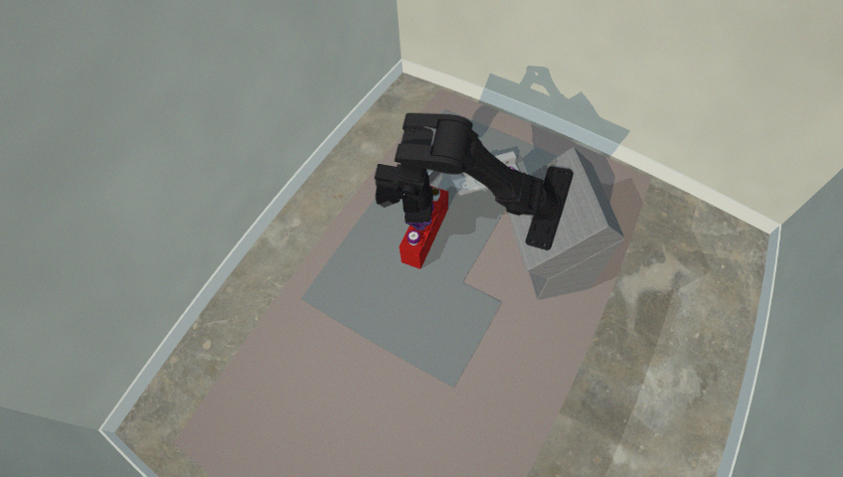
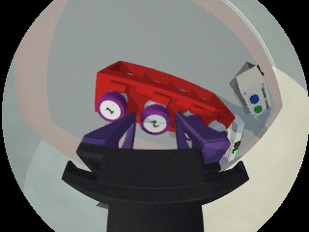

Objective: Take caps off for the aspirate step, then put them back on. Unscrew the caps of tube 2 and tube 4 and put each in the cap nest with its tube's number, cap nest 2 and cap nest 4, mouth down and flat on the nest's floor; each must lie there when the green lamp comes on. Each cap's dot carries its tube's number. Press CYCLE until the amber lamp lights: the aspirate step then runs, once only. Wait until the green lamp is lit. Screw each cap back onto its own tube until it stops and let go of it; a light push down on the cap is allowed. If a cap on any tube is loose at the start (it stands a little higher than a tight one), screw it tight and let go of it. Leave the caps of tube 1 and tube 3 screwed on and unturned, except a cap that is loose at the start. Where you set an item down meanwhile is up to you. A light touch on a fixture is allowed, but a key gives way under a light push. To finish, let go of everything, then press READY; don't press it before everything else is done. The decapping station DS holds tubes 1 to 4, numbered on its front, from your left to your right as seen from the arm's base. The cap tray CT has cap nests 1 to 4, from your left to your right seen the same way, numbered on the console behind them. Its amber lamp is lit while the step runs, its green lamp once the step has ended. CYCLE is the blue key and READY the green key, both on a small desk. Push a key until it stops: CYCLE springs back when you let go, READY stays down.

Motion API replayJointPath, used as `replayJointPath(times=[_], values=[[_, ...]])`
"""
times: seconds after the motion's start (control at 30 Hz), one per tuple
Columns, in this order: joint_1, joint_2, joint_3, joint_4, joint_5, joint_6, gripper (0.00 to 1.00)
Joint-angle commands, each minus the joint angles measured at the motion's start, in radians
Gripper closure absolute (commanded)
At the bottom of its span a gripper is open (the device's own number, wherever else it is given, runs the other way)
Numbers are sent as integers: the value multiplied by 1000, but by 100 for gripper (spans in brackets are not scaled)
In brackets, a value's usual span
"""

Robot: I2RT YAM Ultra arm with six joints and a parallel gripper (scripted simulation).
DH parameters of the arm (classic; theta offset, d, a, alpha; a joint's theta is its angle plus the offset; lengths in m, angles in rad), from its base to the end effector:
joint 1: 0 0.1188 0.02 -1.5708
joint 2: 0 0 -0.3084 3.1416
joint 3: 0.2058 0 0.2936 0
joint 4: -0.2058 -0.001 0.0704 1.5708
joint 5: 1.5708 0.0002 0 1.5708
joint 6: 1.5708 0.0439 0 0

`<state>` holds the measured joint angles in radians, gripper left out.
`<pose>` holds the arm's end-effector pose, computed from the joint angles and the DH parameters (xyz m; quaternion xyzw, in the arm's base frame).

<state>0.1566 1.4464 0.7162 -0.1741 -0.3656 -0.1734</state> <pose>0.2983 0.0640 0.1901 -0.2113 0.9069 0.1691 0.3231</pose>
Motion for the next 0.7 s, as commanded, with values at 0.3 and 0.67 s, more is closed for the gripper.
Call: replayJointPath(times=[0.3, 0.67], values=[[-3, -11, -2, 4, -1, -226, 51], [-3, -11, -3, 4, -1, -226, 100]])
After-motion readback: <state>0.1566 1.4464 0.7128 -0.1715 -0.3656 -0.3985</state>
